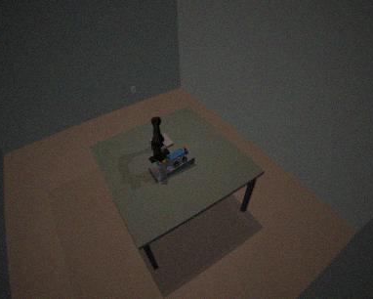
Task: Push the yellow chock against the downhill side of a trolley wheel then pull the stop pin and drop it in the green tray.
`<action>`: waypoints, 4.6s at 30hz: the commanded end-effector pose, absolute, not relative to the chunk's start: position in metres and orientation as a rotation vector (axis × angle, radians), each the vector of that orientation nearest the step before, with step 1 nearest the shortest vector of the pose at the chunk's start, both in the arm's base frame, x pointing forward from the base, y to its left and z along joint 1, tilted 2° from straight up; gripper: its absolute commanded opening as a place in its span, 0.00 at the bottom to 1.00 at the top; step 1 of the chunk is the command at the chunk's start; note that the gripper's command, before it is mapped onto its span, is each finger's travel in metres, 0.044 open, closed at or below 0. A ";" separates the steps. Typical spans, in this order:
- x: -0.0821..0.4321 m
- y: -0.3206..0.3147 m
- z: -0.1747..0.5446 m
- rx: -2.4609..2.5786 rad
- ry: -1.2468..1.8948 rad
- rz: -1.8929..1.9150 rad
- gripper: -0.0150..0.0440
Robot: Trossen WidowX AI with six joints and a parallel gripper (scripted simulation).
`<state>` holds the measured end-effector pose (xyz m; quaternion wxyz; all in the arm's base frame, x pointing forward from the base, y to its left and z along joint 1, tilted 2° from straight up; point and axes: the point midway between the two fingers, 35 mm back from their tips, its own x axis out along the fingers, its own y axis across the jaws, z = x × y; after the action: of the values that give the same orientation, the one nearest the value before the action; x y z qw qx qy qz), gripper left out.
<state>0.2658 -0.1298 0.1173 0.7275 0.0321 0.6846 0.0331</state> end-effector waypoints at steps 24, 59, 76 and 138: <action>0.268 -0.106 0.122 0.081 1.511 0.078 0.25; 0.265 -0.116 0.173 0.080 1.511 0.077 0.58; 0.302 -0.110 0.197 0.163 1.298 -0.094 0.58; 0.297 0.094 0.202 1.456 1.381 -0.998 0.58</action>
<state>0.2983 0.0917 0.2081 0.4391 0.5850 0.5531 -0.3988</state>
